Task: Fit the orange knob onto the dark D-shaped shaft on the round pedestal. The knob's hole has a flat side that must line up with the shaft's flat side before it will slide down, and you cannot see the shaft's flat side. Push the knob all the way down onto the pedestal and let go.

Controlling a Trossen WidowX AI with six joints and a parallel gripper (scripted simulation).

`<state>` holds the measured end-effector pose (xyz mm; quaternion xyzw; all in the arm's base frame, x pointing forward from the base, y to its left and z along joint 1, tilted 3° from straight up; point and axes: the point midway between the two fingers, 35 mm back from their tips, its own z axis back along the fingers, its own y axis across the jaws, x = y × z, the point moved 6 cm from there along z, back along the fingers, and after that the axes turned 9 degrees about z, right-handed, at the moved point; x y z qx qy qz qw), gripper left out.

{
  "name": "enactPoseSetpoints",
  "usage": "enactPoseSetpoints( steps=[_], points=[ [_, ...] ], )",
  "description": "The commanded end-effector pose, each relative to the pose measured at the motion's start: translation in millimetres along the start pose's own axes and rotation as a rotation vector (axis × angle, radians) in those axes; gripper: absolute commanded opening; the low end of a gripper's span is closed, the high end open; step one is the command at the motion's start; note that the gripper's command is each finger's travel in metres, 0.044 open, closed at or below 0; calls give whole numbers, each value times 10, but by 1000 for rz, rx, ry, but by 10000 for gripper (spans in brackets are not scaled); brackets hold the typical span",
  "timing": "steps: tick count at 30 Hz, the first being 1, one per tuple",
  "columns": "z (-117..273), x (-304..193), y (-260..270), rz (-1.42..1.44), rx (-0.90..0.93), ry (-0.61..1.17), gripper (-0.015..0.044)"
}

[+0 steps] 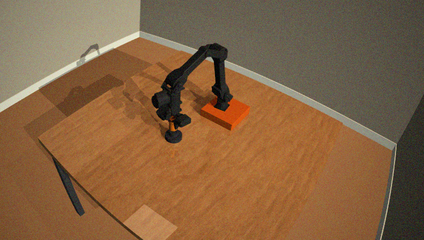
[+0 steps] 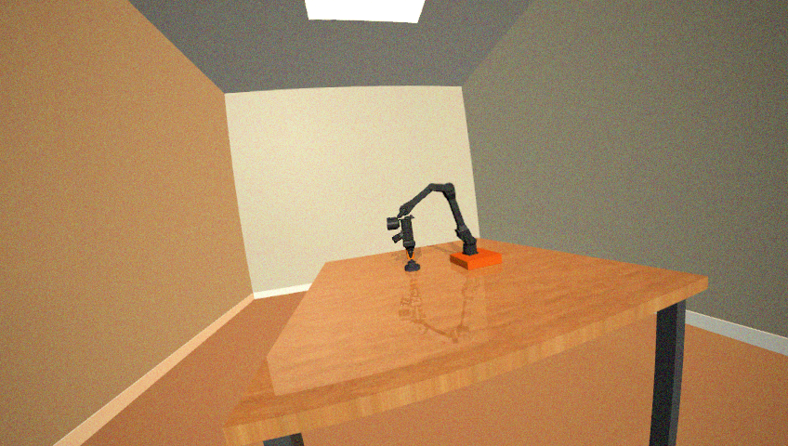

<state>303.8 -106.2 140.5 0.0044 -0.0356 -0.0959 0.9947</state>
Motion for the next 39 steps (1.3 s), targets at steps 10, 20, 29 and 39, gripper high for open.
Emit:
enactPoseSetpoints(
  steps=[10,20,29,39],
  points=[
    [-10,-21,-7,-2,-2,-2,0],
    [12,-34,-5,-2,-2,-2,0],
    [46,-35,-3,-127,-2,-2,0],
    [41,21,-6,-212,-2,-3,0]
  ],
)
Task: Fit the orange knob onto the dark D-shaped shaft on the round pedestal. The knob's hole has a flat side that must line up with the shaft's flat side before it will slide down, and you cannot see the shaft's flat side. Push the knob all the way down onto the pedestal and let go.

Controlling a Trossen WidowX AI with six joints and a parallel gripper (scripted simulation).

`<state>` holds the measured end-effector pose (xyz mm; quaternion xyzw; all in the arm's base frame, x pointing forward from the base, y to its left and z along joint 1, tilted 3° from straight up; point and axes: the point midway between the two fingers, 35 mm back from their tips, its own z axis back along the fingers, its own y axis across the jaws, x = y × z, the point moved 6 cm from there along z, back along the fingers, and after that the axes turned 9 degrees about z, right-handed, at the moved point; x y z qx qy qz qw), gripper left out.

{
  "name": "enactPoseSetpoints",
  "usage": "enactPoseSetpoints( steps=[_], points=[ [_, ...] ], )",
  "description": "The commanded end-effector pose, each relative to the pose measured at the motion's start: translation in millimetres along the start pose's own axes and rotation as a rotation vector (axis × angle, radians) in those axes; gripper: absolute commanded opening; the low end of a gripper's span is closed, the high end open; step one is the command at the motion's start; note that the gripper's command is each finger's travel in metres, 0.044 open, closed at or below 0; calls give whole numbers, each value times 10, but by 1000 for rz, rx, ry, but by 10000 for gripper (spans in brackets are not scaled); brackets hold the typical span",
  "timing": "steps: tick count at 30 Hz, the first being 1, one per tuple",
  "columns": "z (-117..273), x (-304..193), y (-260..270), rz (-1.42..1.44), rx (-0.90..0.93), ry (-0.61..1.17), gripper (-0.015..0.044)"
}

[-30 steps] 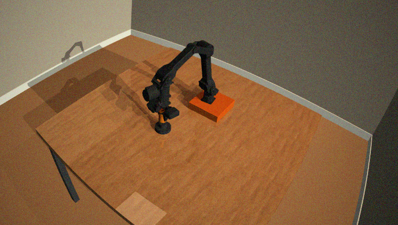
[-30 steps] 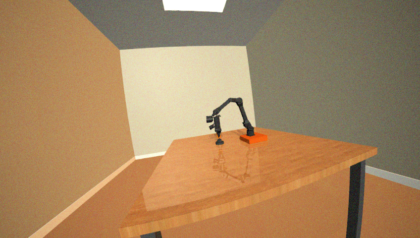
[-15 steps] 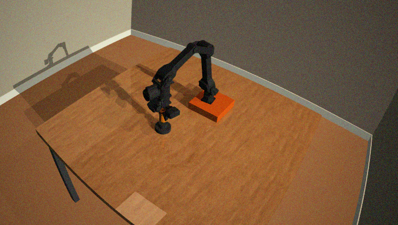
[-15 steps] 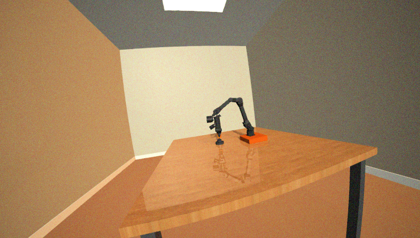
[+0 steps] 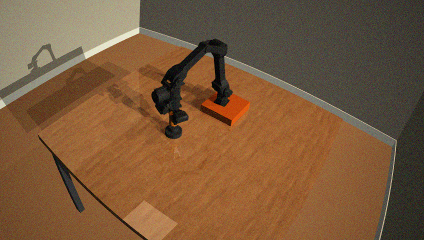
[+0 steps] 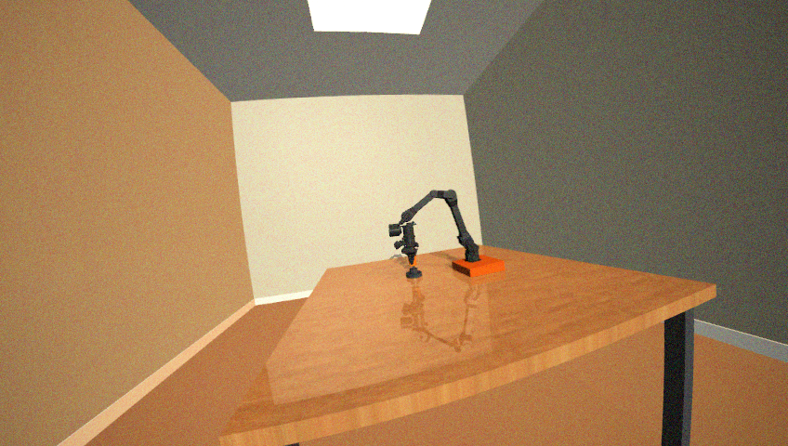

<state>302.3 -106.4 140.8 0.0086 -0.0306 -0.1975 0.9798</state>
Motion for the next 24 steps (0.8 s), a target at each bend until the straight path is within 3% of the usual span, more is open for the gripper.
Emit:
enactPoseSetpoints(
  steps=[1,19,24],
  points=[
    [41,40,7,-6,-1,-12,0],
    [41,37,9,-6,-1,-12,0],
    [44,24,7,-131,0,-12,0]
  ],
)
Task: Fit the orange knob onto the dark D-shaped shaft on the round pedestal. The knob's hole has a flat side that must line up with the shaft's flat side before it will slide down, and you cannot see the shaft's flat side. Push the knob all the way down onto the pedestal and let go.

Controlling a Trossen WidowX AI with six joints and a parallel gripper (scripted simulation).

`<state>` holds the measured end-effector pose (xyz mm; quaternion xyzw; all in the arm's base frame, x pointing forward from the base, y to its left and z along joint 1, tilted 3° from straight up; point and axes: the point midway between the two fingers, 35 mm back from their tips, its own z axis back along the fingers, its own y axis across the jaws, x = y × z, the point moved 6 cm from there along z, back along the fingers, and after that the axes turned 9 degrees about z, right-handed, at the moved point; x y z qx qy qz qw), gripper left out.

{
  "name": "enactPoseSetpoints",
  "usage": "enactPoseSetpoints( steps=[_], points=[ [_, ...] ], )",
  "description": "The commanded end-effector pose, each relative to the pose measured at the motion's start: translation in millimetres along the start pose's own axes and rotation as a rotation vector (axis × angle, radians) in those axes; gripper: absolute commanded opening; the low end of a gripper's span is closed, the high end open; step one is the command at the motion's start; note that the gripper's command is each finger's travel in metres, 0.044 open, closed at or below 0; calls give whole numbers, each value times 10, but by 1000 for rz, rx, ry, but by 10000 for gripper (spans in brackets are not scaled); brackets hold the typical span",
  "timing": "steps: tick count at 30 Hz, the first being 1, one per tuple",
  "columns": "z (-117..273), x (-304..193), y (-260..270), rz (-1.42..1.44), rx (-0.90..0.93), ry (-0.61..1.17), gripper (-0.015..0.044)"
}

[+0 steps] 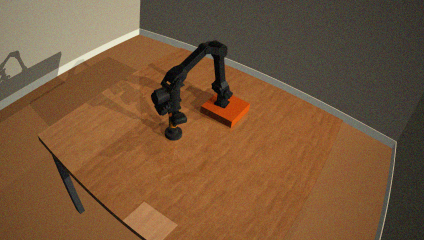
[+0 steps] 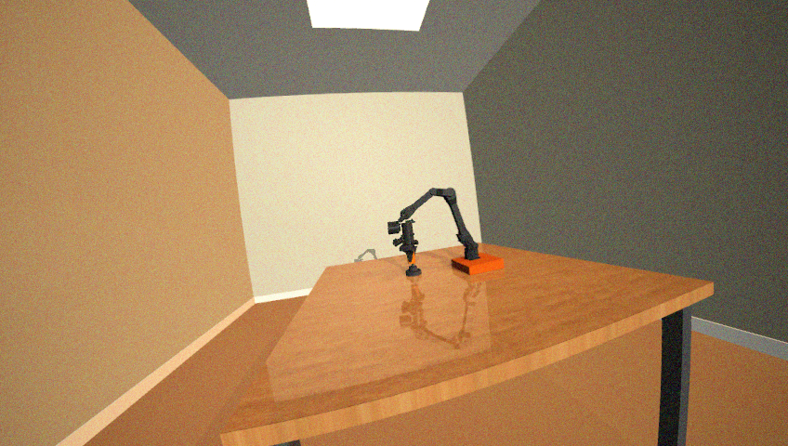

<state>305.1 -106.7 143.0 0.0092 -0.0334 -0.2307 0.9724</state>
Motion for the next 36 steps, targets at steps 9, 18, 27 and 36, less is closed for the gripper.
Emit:
enactPoseSetpoints(
  steps=[9,18,27,36],
  points=[
    [-24,-47,-14,-147,0,-5,0],
    [-33,-32,-12,-147,0,-5,0],
    [14,-10,-3,-147,0,-5,0],
    [26,11,6,-357,1,-6,0]
  ],
)
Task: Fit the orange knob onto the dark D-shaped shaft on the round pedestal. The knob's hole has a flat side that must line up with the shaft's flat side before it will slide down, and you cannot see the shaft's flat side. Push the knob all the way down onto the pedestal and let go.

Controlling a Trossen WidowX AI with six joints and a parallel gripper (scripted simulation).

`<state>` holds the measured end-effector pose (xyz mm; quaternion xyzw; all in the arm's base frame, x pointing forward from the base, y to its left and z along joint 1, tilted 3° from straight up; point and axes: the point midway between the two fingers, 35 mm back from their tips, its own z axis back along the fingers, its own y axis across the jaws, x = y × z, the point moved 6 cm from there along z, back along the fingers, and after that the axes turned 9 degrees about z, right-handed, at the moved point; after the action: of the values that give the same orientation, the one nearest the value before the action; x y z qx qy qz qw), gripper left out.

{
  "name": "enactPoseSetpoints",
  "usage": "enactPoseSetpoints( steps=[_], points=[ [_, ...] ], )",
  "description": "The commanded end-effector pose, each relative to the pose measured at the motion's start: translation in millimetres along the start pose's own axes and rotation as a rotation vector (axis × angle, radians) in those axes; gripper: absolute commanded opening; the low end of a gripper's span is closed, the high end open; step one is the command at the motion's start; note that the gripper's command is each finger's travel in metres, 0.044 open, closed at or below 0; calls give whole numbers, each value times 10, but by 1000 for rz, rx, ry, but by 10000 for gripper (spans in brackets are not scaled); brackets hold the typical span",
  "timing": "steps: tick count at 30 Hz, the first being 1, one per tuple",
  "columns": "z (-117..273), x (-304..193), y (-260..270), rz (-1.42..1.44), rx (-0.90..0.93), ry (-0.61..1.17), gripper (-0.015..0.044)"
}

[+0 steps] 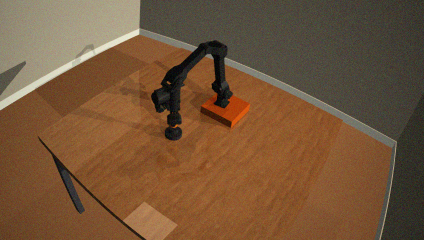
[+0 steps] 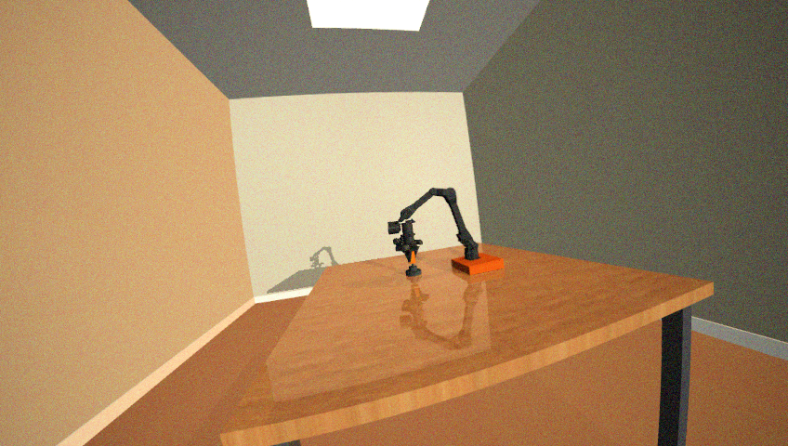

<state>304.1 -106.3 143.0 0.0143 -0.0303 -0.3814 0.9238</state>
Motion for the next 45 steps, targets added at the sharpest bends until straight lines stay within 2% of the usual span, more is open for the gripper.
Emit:
enactPoseSetpoints(
  steps=[1,38,45],
  points=[
    [23,16,12,-40,2,-8,0],
    [18,-10,-8,-40,2,-7,0],
    [18,5,1,-239,3,-7,0]
  ],
)
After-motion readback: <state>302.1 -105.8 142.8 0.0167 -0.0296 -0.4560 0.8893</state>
